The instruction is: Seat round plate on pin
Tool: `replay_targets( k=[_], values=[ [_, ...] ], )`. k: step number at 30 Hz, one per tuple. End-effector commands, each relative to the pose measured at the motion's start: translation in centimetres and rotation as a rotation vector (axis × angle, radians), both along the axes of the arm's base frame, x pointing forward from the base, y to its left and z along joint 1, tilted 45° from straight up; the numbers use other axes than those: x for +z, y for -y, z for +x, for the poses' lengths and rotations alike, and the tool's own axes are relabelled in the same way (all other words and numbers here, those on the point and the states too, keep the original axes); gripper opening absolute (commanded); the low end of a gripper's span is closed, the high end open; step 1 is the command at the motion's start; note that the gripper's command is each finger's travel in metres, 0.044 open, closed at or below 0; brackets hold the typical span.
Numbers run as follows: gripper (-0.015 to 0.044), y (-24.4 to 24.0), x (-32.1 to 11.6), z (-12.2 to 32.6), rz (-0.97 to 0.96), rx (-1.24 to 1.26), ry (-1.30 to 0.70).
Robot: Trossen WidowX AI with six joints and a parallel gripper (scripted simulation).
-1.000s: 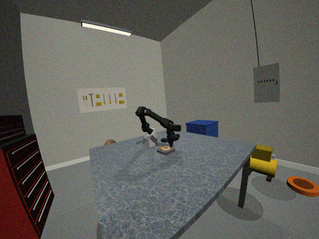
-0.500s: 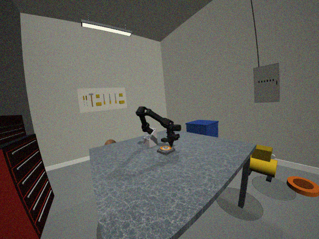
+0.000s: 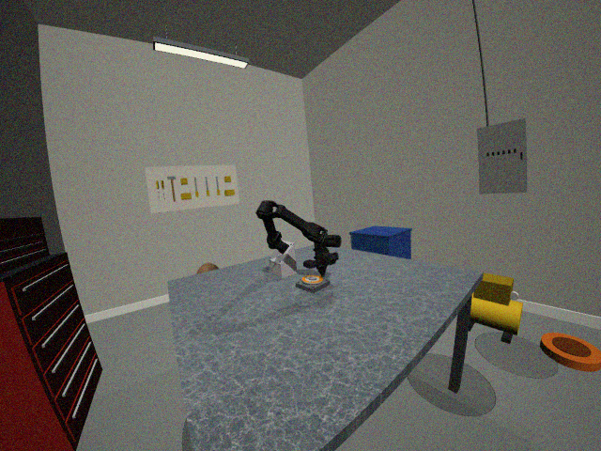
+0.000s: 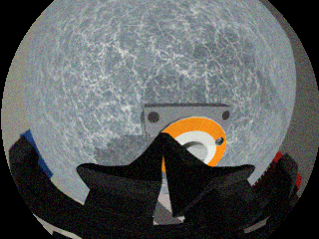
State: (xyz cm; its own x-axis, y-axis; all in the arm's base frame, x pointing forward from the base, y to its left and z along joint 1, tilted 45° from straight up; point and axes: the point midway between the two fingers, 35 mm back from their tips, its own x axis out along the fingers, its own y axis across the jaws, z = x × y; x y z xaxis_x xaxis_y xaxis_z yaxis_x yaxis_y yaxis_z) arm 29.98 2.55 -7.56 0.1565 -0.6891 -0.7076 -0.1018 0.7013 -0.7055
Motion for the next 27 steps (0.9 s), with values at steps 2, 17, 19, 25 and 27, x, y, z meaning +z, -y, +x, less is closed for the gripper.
replay_targets(
  k=[2, 17, 19, 25, 27],
  values=[
    [0.0, 0.25, -0.4, -0.79, -0.001, -0.009, -0.018],
    [0.0, 0.18, -0.55, -1.21, -0.001, -0.009, -0.018],
    [0.0, 0.17, -0.57, -1.27, -0.001, -0.009, -0.018],
    [0.0, 0.16, -0.61, -1.44, -0.001, -0.009, -0.018],
    [0.0, 0.15, -0.63, -1.53, -0.001, -0.009, -0.018]
  ],
)
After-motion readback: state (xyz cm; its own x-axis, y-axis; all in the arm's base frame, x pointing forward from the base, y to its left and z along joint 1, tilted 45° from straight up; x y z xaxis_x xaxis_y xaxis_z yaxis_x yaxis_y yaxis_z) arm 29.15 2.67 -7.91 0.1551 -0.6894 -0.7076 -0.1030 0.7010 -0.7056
